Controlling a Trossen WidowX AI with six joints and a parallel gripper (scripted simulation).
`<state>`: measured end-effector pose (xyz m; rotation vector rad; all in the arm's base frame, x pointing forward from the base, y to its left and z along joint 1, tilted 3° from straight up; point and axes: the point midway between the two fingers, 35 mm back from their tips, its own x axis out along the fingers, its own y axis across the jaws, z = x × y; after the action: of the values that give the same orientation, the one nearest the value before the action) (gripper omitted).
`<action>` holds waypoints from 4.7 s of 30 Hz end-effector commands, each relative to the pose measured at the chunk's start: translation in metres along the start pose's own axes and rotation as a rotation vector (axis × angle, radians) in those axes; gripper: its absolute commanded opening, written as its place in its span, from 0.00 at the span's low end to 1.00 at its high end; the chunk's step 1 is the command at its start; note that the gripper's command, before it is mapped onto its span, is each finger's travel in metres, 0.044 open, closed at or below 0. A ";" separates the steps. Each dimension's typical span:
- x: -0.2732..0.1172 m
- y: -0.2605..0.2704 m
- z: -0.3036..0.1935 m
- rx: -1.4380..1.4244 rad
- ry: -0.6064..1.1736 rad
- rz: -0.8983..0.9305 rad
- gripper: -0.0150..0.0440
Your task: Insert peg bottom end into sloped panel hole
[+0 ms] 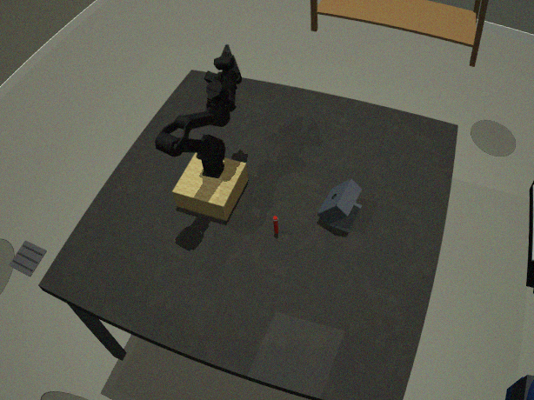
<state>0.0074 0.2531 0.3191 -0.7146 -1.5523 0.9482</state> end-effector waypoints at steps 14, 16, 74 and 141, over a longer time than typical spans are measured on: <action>0.000 0.029 -0.085 0.119 0.308 0.180 1.00; -0.003 0.032 -0.096 0.136 0.347 0.200 1.00; -0.236 0.063 -0.296 0.647 1.611 0.351 1.00; -0.513 0.013 -0.171 1.547 2.871 -0.331 1.00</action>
<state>0.2791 -0.1357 0.0628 -0.0431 1.4978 -0.0485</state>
